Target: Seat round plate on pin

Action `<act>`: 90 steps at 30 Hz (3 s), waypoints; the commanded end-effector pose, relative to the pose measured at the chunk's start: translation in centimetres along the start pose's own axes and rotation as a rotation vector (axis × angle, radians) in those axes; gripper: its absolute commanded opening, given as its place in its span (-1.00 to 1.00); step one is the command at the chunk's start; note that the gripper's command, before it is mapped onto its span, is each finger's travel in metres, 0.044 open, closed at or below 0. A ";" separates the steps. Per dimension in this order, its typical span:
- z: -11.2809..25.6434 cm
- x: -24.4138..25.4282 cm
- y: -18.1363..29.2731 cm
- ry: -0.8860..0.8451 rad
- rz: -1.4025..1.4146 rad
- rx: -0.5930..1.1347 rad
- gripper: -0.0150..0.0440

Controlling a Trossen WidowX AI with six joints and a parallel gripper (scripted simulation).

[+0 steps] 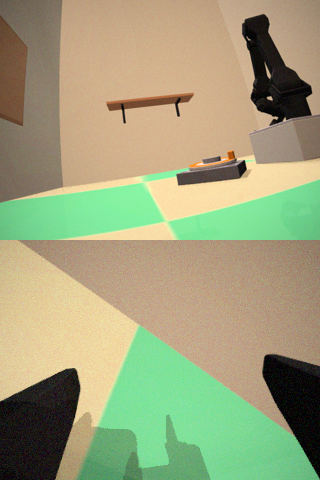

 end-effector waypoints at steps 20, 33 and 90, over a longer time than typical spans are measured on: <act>22.9 14.9 3.7 -0.777 0.511 -0.272 -0.49; 37.9 13.9 15.3 -1.168 1.016 -0.404 -0.49; 40.7 -3.5 38.0 -1.361 2.109 -0.585 -0.49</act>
Point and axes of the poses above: the point midway between the two fingers, 35 mm back from their tips, its own z axis back along the fingers, its own x axis across the jaws, y = z × x, the point moved 1 cm from there along z, back along the fingers, and after that the axes turned 2 degrees about z, right-handed, at the moved point
